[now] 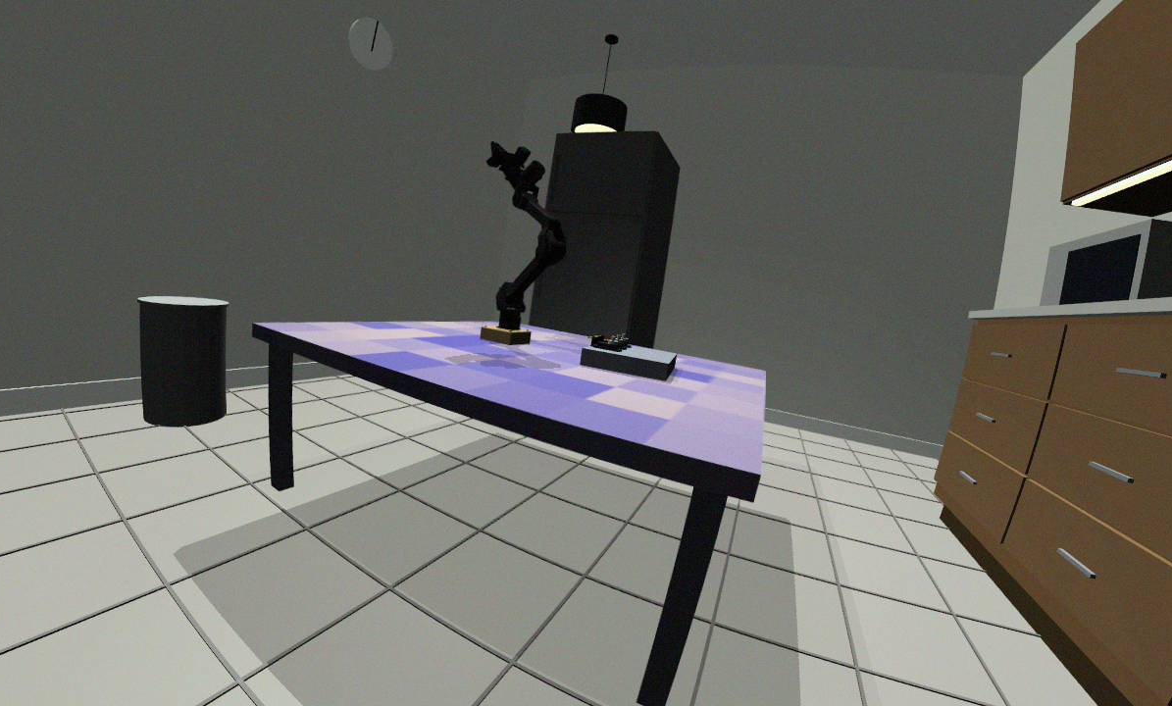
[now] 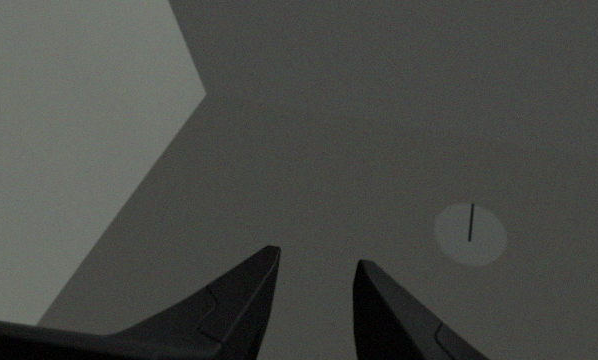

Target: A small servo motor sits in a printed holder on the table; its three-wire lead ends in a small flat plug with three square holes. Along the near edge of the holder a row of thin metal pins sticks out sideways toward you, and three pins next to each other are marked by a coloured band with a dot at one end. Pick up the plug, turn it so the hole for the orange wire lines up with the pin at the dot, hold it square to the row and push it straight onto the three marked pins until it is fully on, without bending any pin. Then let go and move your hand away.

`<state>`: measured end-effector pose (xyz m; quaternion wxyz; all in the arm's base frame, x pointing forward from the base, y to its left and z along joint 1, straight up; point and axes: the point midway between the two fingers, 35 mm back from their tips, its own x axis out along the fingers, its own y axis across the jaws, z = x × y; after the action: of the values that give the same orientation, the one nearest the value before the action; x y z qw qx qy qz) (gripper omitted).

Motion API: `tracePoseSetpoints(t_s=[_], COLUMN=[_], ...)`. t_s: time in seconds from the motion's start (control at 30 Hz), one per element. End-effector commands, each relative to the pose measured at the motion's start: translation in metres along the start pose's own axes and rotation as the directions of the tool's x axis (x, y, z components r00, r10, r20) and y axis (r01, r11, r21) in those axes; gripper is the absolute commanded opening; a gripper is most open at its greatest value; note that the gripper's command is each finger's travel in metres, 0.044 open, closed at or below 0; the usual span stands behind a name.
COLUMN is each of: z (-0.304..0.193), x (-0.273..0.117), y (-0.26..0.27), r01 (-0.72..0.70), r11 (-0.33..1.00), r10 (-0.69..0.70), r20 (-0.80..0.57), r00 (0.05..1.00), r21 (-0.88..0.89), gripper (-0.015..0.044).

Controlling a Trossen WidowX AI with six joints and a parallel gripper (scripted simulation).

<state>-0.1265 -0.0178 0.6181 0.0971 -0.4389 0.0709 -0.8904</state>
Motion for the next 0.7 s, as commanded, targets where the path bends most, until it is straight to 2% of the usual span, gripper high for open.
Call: tracePoseSetpoints(t_s=[0.0,0.67], z=[-0.01,-0.038], x=[-0.002,-0.033], y=[-0.013,-0.089], r01=[0.059,0.34], r11=[0.997,0.885], r10=[-0.06,-0.39], r20=[-0.03,-0.109], r00=[0.998,0.914], r21=[-0.047,-0.317], gripper=[0.0115,0.0115])
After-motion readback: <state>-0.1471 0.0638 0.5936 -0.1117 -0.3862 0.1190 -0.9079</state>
